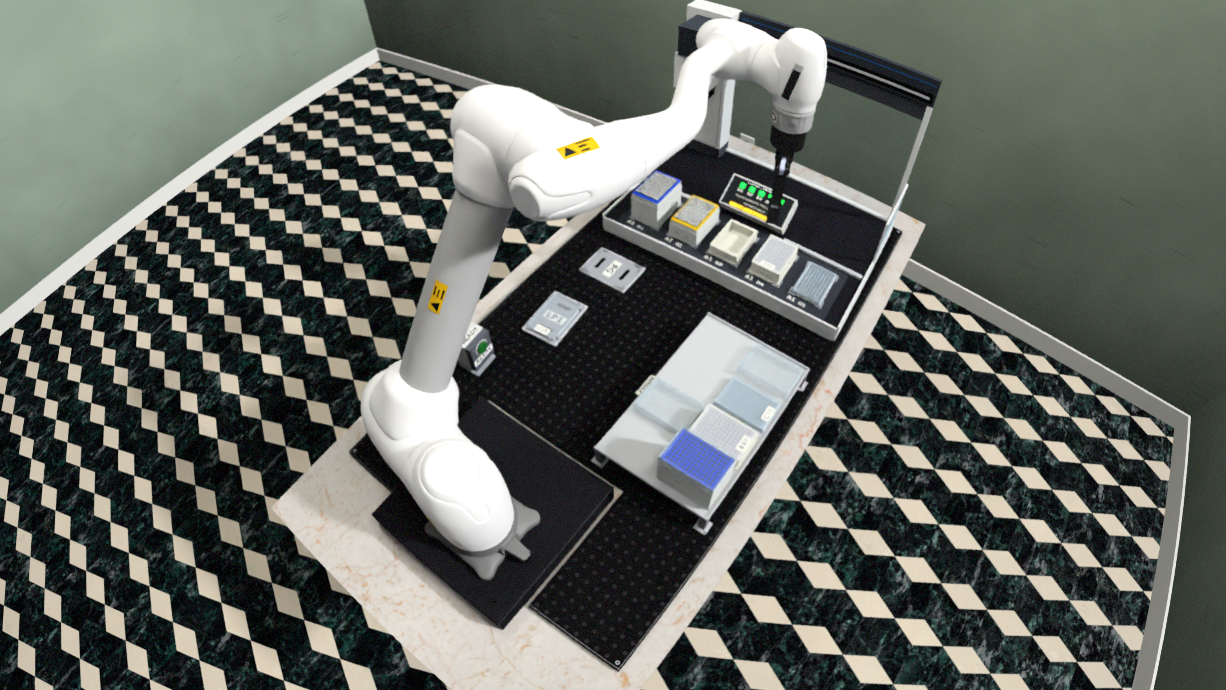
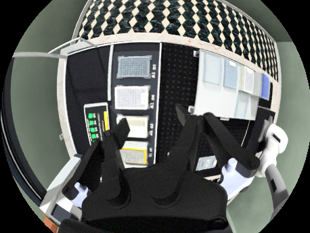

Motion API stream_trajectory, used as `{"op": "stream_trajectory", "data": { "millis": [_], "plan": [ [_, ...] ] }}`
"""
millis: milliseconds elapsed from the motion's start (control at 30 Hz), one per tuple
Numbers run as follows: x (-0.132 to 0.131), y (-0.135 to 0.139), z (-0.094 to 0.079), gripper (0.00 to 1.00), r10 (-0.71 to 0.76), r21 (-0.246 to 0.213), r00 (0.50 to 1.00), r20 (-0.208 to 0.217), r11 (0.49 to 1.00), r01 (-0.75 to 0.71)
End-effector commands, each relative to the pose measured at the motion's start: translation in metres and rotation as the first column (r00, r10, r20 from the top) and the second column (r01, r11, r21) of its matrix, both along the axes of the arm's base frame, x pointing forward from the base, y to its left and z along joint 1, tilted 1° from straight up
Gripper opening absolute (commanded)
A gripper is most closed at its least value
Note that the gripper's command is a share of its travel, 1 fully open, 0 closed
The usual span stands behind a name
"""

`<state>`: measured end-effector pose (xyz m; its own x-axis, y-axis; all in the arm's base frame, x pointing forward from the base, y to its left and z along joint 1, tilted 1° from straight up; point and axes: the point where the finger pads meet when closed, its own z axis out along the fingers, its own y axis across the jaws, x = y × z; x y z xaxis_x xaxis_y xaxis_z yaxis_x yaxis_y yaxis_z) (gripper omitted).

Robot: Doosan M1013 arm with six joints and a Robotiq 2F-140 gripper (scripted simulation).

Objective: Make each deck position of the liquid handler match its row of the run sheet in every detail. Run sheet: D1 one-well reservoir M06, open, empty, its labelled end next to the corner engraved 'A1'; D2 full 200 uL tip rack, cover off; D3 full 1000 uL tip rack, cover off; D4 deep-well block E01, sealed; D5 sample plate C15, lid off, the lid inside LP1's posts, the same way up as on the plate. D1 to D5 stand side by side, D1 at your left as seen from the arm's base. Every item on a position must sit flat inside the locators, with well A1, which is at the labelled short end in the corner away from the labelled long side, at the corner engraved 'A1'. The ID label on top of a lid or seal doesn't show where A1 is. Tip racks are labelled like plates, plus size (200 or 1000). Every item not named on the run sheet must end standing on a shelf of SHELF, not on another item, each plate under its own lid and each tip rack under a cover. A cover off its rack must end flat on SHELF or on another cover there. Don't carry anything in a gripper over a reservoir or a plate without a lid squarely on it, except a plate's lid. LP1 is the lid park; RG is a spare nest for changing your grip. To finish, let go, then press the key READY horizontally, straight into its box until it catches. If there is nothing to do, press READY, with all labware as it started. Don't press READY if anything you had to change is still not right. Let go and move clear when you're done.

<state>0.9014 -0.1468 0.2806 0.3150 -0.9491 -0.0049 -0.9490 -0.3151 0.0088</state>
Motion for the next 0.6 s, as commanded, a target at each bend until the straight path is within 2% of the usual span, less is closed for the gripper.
{"op": "stream_trajectory", "data": {
  "millis": [0,67,367,567],
  "plan": [
    [0.000,0.000,0.001,0.66,-0.052,-0.001,0.999,0.002,0.999,0.052],
    [0.000,0.000,0.001,0.66,-0.052,-0.001,0.999,0.002,0.999,0.052],
    [-0.042,0.000,0.011,0.66,-0.230,-0.003,0.973,0.002,0.973,0.230],
    [-0.042,0.000,0.011,0.66,-0.345,-0.004,0.939,0.002,0.939,0.345]
  ]
}}
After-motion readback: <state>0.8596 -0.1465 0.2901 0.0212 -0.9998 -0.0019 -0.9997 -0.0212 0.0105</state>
